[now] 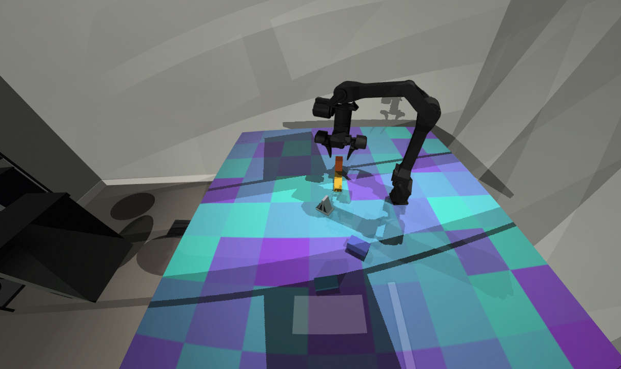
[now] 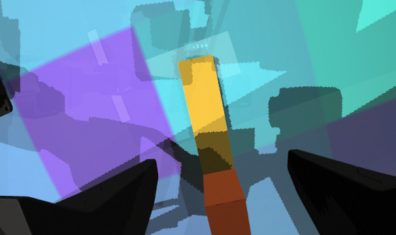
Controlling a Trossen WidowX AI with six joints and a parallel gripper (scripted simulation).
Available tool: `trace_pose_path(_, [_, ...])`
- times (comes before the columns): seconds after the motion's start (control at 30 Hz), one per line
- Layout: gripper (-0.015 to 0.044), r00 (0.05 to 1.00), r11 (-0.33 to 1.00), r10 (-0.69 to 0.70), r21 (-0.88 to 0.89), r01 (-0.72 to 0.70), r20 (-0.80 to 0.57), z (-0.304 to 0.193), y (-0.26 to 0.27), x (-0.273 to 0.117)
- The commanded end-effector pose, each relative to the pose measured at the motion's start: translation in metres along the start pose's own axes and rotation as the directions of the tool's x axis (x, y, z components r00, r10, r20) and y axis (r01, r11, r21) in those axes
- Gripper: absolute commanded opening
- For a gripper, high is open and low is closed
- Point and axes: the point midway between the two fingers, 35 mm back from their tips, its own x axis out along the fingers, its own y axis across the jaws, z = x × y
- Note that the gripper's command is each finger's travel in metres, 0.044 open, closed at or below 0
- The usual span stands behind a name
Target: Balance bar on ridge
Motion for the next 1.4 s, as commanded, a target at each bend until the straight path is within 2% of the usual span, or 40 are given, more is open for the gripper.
trace_pose_path(0.0, [0.0315, 0.999, 0.995, 0.02, -0.101, -0.024, -0.039, -0.014, -0.001, -0.003])
trace_pose_path(0.33, [0.0315, 0.998, 0.99, 0.027, -0.135, -0.033, -0.052, -0.019, -0.002, 0.002])
trace_pose_path(0.83, [0.0315, 0.998, 0.99, 0.025, -0.135, -0.032, -0.049, -0.023, 0.002, 0.096])
trace_pose_path(1.37, [0.0315, 0.998, 0.99, 0.025, -0.135, -0.032, -0.049, -0.024, 0.002, 0.11])
